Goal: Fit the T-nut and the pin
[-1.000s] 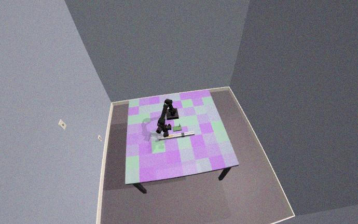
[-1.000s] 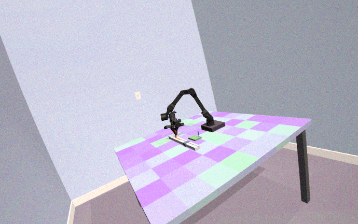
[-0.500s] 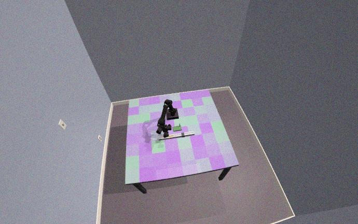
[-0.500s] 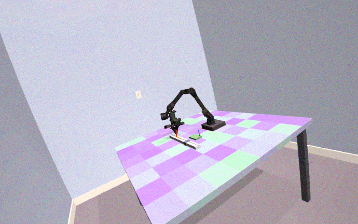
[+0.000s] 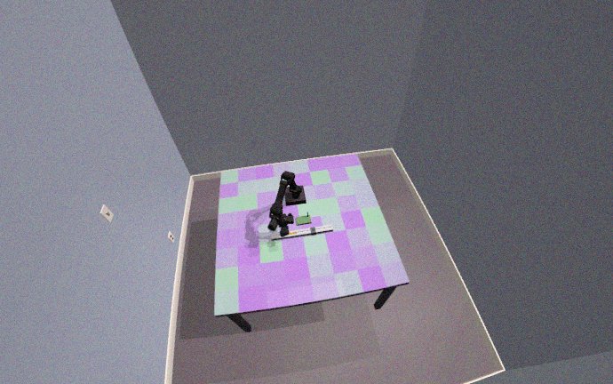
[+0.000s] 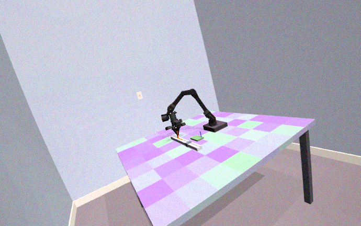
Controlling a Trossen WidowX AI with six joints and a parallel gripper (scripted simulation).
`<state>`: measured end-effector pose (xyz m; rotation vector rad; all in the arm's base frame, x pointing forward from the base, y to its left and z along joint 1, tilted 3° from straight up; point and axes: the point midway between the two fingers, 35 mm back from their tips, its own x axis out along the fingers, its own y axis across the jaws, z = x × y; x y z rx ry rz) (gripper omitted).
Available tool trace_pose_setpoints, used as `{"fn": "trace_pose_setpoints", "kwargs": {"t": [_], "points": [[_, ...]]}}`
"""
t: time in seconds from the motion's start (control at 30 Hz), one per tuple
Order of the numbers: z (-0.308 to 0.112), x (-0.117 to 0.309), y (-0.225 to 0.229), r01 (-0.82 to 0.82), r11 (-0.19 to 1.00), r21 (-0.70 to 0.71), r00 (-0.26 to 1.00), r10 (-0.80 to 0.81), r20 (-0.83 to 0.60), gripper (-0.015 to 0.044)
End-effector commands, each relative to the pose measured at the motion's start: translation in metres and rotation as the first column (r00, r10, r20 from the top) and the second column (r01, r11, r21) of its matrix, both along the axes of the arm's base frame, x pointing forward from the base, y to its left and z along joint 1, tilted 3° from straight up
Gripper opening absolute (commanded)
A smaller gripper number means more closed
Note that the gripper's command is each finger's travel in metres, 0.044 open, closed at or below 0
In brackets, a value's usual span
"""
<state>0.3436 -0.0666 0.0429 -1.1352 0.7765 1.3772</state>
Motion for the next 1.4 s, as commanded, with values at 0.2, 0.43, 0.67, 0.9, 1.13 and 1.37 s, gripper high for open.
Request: {"fn": "trace_pose_setpoints", "kwargs": {"t": [0.2, 0.43, 0.67, 0.9, 1.13, 1.37], "points": [[-0.0011, 0.0011, -0.0003, 0.004, 1.000, -0.005, 1.000, -0.004, -0.026, -0.0150], [-0.0010, 0.0020, -0.0002, 0.004, 1.000, -0.007, 0.999, -0.004, -0.040, -0.0150], [-0.0010, 0.0028, 0.0000, 0.003, 1.000, -0.009, 0.999, -0.004, -0.054, -0.0150], [-0.0009, 0.0037, 0.0001, 0.003, 1.000, -0.011, 0.998, -0.003, -0.067, -0.0150], [-0.0009, 0.0042, 0.0002, 0.002, 1.000, -0.012, 0.997, -0.003, -0.075, -0.0150], [-0.0009, 0.0052, 0.0003, 0.002, 1.000, -0.012, 0.996, -0.003, -0.087, -0.0150]]}}
